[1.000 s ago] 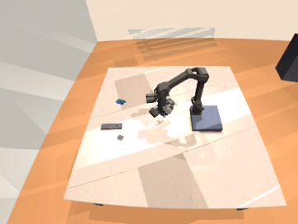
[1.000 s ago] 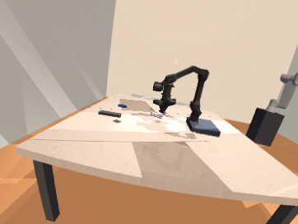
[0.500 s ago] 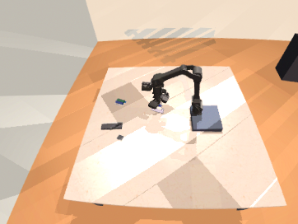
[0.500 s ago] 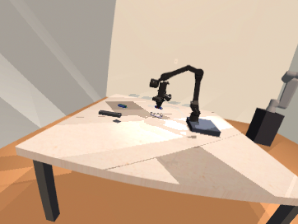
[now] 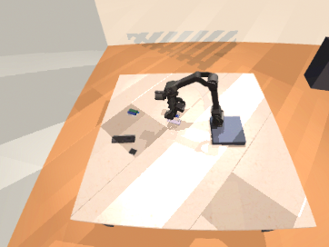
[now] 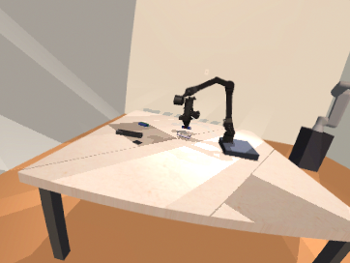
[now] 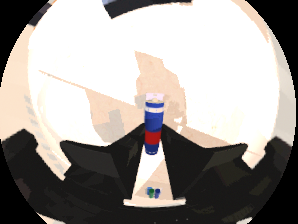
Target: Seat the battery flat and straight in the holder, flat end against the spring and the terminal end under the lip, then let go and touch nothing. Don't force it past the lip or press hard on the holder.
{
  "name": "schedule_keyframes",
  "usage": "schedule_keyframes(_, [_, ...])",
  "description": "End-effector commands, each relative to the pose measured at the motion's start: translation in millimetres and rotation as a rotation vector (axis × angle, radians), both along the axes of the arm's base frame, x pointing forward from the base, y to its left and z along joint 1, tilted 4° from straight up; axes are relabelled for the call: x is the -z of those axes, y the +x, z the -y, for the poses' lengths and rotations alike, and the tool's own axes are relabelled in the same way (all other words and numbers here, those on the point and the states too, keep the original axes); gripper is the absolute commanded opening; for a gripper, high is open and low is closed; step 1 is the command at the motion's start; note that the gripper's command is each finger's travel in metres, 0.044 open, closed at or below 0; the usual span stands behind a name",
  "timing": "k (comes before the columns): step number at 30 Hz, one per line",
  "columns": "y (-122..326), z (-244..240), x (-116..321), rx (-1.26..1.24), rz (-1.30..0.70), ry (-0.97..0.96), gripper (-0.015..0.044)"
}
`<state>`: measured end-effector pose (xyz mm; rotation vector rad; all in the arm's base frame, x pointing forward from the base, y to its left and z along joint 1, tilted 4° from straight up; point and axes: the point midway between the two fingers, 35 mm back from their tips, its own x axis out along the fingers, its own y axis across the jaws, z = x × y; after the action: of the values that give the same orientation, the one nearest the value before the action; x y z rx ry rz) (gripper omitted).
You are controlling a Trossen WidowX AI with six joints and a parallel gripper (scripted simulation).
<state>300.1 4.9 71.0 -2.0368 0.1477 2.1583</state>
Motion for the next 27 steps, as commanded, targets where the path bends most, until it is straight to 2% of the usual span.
schedule_keyframes(1, [1, -2, 8, -0.006, -0.053, 0.016, 0.0059])
schedule_keyframes(8, [-2, -4, 23, -0.008, -0.157, 0.029, 0.0059])
schedule_keyframes(27, [3, -4, 30, -0.017, -0.270, 0.045, 0.0059])
